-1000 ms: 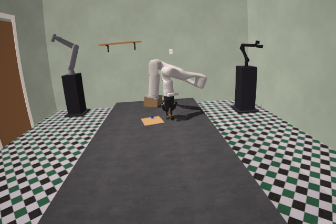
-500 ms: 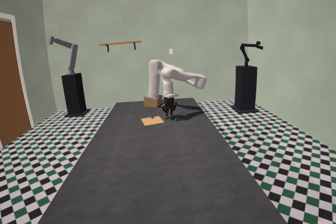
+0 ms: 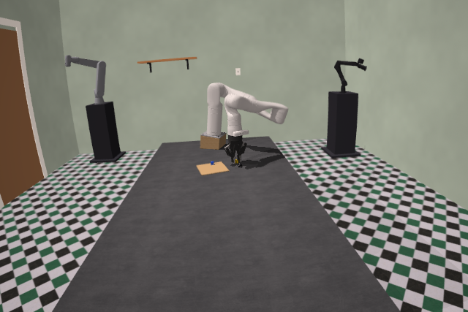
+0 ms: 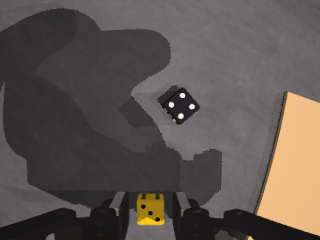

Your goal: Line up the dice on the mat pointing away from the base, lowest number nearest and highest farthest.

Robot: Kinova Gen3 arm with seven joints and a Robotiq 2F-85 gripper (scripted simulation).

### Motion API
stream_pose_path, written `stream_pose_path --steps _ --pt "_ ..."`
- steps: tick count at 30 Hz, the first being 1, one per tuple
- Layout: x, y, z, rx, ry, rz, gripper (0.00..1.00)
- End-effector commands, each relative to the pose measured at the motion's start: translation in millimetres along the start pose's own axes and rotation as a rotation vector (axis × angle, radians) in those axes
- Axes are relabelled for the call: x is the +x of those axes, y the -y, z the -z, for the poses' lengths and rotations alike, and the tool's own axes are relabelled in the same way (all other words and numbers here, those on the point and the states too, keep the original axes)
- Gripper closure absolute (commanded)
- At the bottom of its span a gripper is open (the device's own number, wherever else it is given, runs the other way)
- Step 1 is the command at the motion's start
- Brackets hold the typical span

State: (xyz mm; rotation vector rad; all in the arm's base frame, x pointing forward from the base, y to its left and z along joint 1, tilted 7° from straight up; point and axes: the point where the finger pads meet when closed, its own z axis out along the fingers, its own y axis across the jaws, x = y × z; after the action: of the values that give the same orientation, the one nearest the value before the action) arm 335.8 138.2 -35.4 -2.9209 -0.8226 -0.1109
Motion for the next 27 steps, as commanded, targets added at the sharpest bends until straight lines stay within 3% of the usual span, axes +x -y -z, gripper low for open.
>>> stream_pose_path --steps 1,15,16,27 --pt "0.4 0.1 0.4 0.0 -0.001 0.0 0.69" --pt "0.4 0.1 0.4 0.0 -0.001 0.0 0.69" --pt "0.4 0.1 0.4 0.0 -0.001 0.0 0.89" --pt "0.4 0.1 0.4 0.0 -0.001 0.0 0.89"
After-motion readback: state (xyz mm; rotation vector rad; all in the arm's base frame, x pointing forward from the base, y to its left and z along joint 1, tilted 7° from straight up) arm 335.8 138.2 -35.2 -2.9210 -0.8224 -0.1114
